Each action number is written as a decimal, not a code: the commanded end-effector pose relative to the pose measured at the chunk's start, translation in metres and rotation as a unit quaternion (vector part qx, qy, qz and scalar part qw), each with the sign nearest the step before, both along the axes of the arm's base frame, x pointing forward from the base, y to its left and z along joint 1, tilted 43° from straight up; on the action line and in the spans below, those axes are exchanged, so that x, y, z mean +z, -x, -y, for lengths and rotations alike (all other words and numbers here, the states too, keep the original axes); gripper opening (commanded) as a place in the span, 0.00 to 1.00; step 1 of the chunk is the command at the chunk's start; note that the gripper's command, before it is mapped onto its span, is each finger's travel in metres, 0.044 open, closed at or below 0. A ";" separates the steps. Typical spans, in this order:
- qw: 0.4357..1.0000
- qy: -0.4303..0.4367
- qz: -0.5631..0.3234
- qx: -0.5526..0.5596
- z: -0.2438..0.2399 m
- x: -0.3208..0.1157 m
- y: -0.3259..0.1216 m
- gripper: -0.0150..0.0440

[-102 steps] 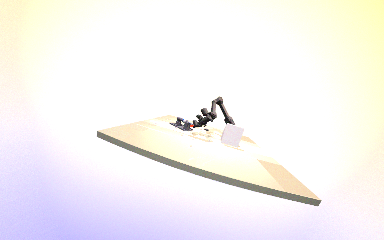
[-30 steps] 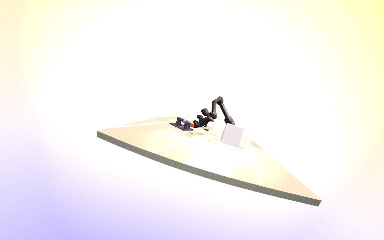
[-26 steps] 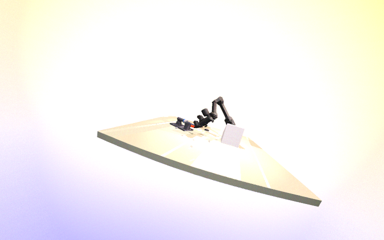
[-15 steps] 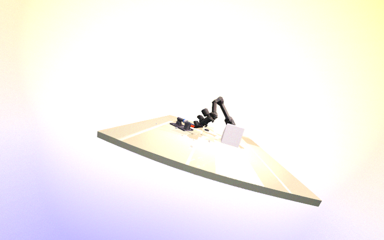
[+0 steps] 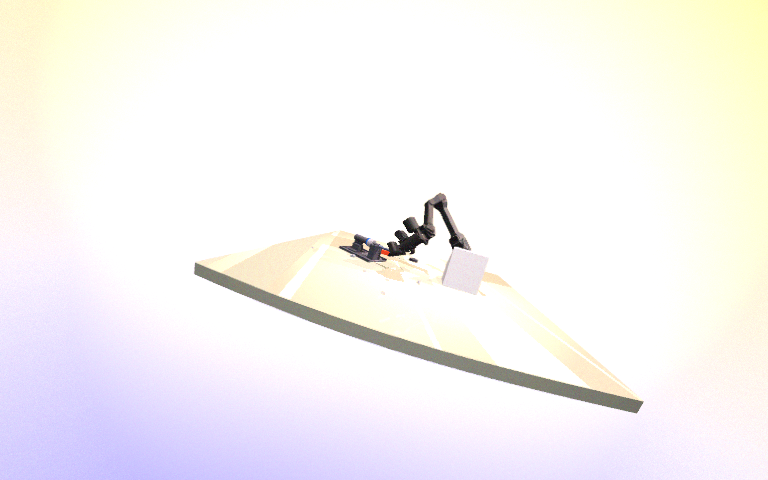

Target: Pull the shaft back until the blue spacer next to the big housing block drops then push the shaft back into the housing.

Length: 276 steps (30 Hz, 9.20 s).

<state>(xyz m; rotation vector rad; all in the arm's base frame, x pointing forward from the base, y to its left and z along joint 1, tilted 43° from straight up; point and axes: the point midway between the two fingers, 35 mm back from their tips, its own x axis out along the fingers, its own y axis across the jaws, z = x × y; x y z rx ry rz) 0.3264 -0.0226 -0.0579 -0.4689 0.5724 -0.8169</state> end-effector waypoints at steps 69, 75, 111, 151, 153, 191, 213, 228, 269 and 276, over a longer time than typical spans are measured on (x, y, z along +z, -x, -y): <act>1.000 0.001 0.000 0.000 -0.003 -0.003 0.007 0.25; 1.000 0.001 0.000 0.000 -0.004 -0.003 0.007 0.25; 1.000 0.001 0.000 0.000 -0.005 -0.004 0.010 0.25; 1.000 0.000 0.000 0.000 -0.007 -0.005 0.014 0.25; 1.000 0.000 0.000 0.000 -0.007 -0.005 0.014 0.25; 1.000 0.000 0.000 -0.001 -0.008 -0.006 0.015 0.25; 1.000 0.001 0.000 0.000 -0.006 -0.004 0.011 0.25; 1.000 0.001 0.000 0.000 -0.004 -0.002 0.007 0.25; 1.000 0.001 0.000 0.000 0.002 0.002 -0.004 0.25; 1.000 0.001 0.000 0.000 0.003 0.003 -0.006 0.25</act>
